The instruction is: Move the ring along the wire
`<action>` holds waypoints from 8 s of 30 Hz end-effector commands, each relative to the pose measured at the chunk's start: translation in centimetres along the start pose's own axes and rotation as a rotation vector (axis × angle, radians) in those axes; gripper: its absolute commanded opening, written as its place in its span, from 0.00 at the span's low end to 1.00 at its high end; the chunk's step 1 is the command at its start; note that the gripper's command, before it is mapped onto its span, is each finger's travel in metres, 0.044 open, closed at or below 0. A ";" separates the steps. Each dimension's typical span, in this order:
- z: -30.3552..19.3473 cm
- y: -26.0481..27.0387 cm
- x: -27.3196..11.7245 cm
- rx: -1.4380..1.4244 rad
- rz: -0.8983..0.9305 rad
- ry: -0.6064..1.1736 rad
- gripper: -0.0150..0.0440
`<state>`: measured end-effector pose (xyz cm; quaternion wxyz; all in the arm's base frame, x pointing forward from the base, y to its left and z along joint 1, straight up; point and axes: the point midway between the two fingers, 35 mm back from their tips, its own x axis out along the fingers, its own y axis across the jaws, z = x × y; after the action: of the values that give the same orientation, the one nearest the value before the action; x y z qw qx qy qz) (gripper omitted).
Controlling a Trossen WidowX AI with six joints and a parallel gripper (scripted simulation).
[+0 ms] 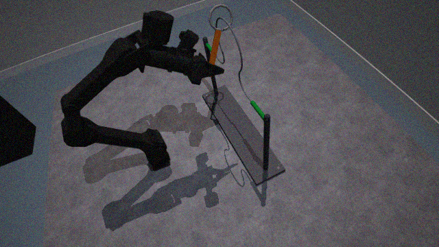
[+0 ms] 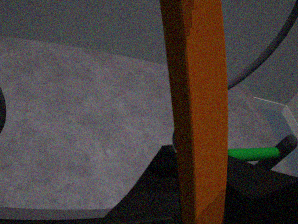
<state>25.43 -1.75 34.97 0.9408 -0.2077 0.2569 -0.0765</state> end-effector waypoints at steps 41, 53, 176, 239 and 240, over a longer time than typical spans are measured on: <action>0.5 -2.3 -0.1 -0.498 -0.330 -0.071 0.00; 0.9 -2.8 -0.3 -0.634 -0.419 -0.089 0.00; -8.5 0.7 5.5 -0.639 -0.423 -0.087 0.00; -10.6 19.0 5.9 0.341 0.195 -0.058 0.00; -10.5 19.2 5.8 0.343 0.196 -0.058 0.00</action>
<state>25.69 9.90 15.68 0.9717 -0.0275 0.2338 -0.0203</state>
